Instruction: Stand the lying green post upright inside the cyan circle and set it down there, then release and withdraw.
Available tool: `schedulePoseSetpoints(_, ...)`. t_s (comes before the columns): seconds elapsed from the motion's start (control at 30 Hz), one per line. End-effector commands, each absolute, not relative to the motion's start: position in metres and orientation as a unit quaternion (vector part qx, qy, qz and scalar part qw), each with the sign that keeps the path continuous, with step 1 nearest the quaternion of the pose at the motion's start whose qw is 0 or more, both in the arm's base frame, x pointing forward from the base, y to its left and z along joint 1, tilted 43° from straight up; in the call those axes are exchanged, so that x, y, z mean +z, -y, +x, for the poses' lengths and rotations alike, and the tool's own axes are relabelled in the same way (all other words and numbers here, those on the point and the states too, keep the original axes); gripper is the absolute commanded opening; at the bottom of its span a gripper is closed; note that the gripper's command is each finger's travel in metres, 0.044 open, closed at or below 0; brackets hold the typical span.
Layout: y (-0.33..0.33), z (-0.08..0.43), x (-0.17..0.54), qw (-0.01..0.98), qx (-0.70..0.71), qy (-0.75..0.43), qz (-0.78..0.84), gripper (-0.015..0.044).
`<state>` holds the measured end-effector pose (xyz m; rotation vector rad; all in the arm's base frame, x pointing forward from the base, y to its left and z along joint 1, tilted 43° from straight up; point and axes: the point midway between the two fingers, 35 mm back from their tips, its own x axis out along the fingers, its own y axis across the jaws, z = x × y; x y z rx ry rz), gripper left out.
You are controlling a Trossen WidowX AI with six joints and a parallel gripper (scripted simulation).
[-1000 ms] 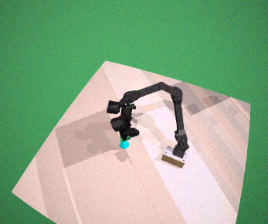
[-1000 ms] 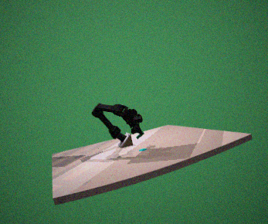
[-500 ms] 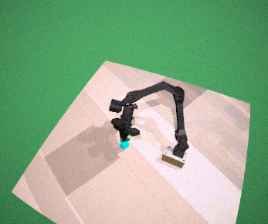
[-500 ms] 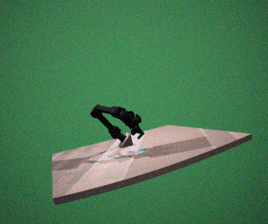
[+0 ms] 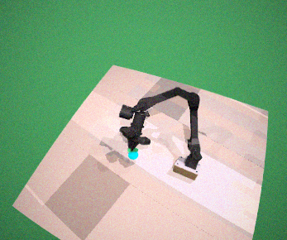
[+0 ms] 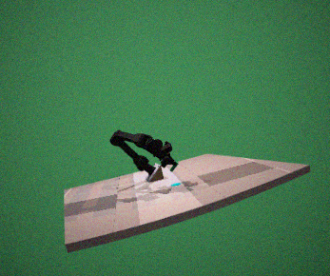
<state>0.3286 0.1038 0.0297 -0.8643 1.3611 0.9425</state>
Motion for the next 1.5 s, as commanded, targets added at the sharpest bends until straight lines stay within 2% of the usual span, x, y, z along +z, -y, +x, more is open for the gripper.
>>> schedulePoseSetpoints(0.0,-0.105,0.328,0.030,0.603,0.417,-0.573,-0.366,0.0023)
schedulePoseSetpoints(1.47,-0.101,0.330,0.042,0.682,0.483,-0.443,-0.326,0.0023)
